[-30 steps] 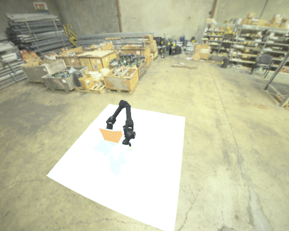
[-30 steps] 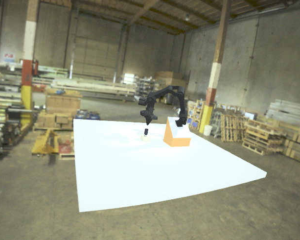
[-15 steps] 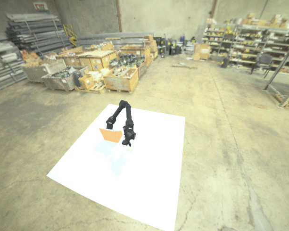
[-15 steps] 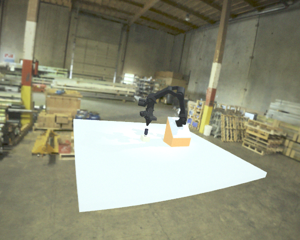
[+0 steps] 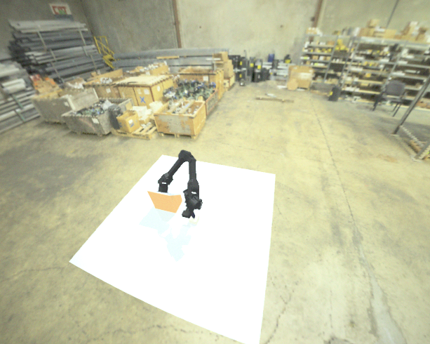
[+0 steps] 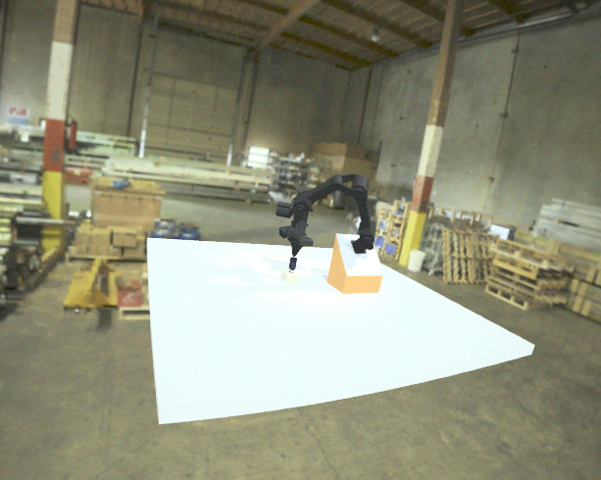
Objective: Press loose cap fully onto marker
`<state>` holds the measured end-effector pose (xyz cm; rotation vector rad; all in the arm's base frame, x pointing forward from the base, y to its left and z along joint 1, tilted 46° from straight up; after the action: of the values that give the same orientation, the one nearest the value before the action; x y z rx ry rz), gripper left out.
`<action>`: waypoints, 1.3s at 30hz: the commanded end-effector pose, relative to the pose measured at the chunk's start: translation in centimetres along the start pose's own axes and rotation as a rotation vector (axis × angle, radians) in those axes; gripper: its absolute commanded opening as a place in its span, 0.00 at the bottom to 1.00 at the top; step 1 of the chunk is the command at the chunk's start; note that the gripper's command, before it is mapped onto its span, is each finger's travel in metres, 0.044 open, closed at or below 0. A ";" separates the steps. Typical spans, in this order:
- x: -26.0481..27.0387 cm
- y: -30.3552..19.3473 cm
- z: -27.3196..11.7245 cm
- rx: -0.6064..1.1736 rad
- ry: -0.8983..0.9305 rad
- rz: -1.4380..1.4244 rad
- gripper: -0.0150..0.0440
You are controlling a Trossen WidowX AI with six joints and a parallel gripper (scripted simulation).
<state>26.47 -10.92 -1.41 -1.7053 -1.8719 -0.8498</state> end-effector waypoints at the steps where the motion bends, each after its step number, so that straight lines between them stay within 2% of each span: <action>1: -0.1 -0.2 0.7 0.002 0.007 0.009 0.25; 9: 0.0 -0.1 1.6 0.002 0.008 0.009 0.25; 16: 0.0 0.1 0.7 -0.005 -0.002 0.000 0.25; 22: -0.1 0.1 -7.7 -0.004 -0.003 0.001 0.25; 27: -0.1 0.1 -8.0 -0.004 -0.003 0.001 0.25; 39: -0.1 0.1 -8.0 -0.004 -0.003 0.001 0.79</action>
<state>26.04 -16.62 3.97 -1.7135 -1.8649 -0.8542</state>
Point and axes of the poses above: the point midway between the two fingers, 35 mm back from their tips, its own z axis out along the fingers, its own x axis across the jaws, y = z × x, the point moved 9 cm from there along -z, back along the fingers, and after that the axes turned 11 degrees about -z, right-handed, at the moved point
